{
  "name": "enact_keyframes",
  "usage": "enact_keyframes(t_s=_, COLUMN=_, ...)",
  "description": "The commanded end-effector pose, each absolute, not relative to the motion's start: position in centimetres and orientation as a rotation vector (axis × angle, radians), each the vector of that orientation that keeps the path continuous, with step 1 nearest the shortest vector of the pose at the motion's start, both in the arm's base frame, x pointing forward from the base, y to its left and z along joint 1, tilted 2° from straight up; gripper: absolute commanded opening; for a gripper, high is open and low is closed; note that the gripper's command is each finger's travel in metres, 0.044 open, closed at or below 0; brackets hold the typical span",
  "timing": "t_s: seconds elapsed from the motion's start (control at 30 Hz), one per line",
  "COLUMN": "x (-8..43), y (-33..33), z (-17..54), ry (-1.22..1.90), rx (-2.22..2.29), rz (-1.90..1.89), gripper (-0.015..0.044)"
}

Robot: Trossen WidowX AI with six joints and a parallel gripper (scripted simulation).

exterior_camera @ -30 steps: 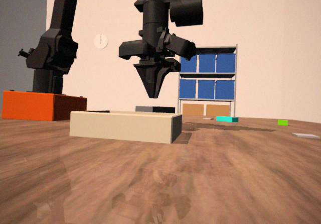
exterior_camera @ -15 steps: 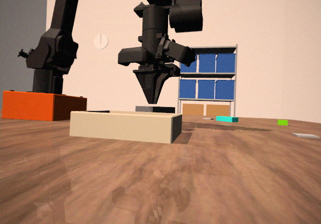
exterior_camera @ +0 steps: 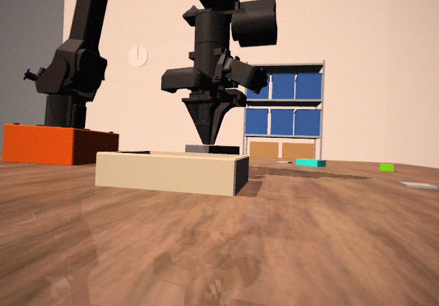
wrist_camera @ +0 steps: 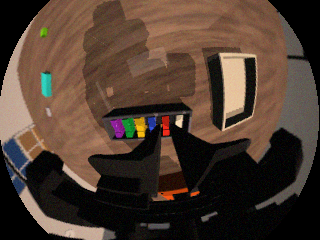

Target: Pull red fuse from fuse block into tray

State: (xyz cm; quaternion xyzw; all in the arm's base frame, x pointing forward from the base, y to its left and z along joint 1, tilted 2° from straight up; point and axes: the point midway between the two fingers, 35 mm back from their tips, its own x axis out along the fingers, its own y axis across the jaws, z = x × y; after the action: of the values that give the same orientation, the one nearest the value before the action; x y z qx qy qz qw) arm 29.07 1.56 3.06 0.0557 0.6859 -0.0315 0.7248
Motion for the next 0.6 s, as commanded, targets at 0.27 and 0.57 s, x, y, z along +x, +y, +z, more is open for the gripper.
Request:
enact_keyframes(t_s=0.27, x=29.05, y=1.50, z=2.27, ry=1.516, rx=0.120, rz=-0.076, gripper=0.0065)
enact_keyframes(t_s=0.57, x=29.03, y=1.57, z=2.37, ry=1.516, rx=0.123, rz=-0.070, gripper=0.0025)
